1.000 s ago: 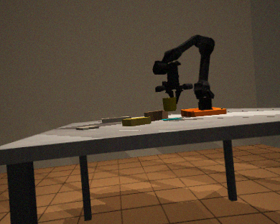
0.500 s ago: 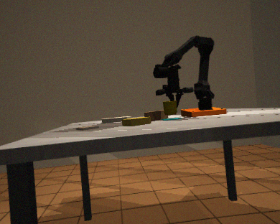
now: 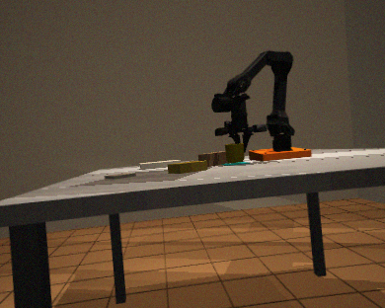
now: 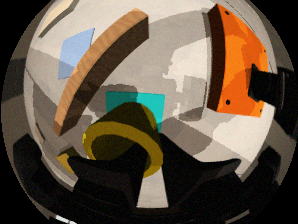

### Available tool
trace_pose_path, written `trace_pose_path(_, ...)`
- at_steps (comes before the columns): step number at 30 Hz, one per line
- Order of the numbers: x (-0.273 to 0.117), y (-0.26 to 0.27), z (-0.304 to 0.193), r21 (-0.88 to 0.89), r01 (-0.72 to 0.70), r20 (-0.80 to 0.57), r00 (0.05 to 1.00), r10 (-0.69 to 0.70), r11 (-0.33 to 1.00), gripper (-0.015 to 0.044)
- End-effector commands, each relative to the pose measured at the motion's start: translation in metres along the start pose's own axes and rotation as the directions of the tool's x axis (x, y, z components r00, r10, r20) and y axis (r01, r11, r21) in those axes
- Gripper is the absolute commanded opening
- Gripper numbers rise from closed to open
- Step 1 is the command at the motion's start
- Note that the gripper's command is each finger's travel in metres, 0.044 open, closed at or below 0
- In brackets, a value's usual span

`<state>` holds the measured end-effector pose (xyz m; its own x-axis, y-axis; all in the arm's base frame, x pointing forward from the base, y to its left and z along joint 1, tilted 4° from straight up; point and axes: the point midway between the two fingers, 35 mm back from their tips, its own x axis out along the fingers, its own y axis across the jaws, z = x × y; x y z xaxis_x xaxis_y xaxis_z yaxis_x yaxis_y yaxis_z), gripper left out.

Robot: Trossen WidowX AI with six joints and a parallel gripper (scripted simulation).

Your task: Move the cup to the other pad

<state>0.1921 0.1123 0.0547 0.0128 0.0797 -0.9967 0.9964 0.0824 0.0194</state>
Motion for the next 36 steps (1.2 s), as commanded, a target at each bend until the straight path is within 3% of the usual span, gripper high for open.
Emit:
trace_pose_path(1, -0.001, 0.0, 0.0, 0.0, -0.001, -0.001, 1.0, 0.001, 1.0, 0.0)
trace_pose_path(11, -0.001, 0.0, 0.0, 0.0, -0.001, -0.001, 1.0, 0.001, 1.0, 0.0)
trace_pose_path(17, -0.001, 0.0, 0.0, 0.0, -0.001, -0.001, 1.0, 0.001, 1.0, 0.0147)
trace_pose_path(36, -0.015, 0.001, 0.0, 0.001, -0.001, 0.0, 1.0, 0.001, 1.0, 0.0147)
